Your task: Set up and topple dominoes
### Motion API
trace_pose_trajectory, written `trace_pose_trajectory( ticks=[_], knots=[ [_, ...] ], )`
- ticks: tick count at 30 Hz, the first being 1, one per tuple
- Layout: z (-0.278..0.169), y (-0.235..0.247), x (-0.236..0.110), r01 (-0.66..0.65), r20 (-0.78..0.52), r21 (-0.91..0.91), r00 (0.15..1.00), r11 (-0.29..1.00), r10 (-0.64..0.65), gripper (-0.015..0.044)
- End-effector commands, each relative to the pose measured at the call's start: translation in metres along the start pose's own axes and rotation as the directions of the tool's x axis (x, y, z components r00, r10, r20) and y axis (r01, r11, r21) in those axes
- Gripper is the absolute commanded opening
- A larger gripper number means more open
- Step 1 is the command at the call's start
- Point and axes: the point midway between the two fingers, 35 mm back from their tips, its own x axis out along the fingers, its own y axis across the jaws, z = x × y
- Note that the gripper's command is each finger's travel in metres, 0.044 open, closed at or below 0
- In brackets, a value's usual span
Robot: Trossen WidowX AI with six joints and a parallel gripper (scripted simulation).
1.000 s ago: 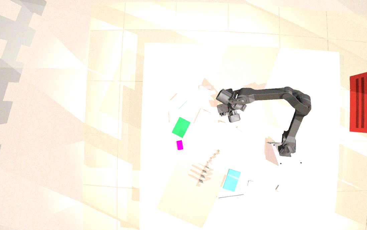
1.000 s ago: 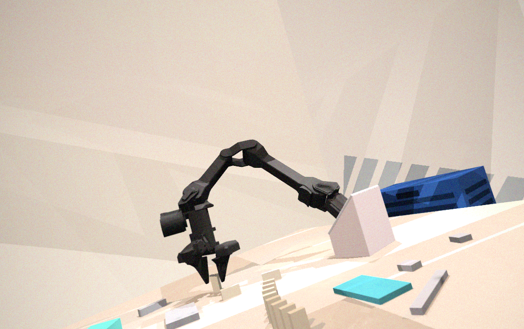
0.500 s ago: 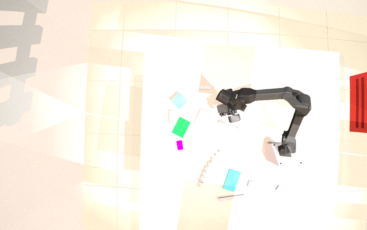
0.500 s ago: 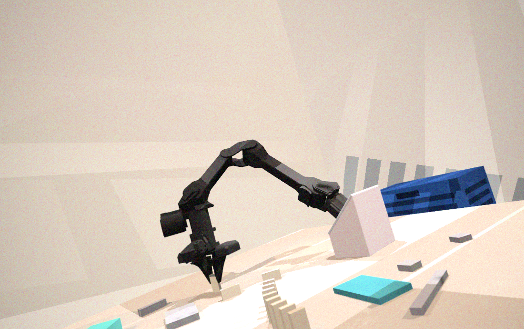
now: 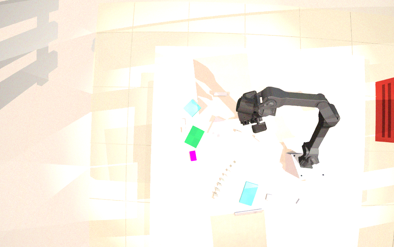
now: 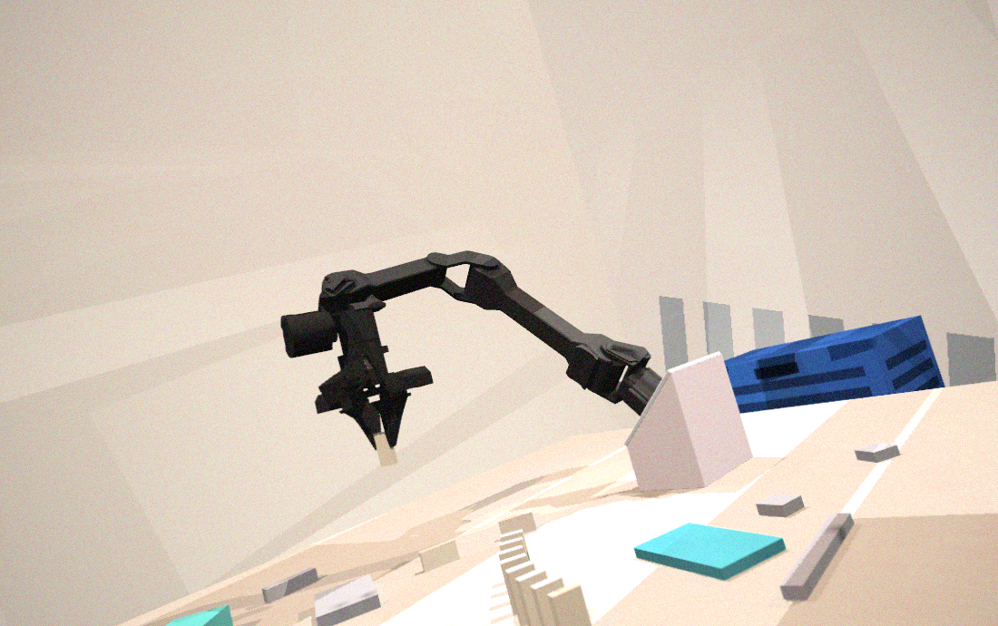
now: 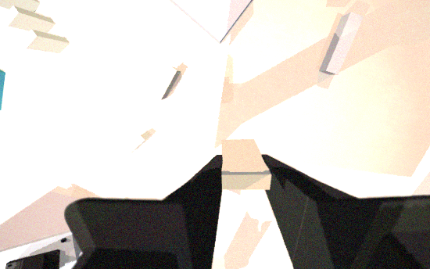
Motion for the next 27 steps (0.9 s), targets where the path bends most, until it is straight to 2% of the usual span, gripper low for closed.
trace_pose_trajectory(
  ticks=[1,4,11,18,23,27],
  knots=[
    [-0.004,-0.001,-0.004,0.001,-0.013,0.008,1.0,1.0,0.0,0.0107],
    [0.011,0.016,-0.004,-0.015,-0.002,-0.038,1.0,0.999,0.014,0.0107],
    [0.063,0.104,-0.005,-0.057,0.019,-0.241,0.998,0.969,0.064,0.0107],
    [0.087,0.226,-0.004,-0.029,-0.01,-0.477,1.0,0.879,0.027,0.0107],
    [0.087,0.237,-0.003,-0.023,-0.012,-0.497,1.0,0.868,0.02,0.0107],
    [0.091,0.238,0.017,-0.024,-0.011,-0.497,1.0,0.867,0.021,0.0107]
  ],
)
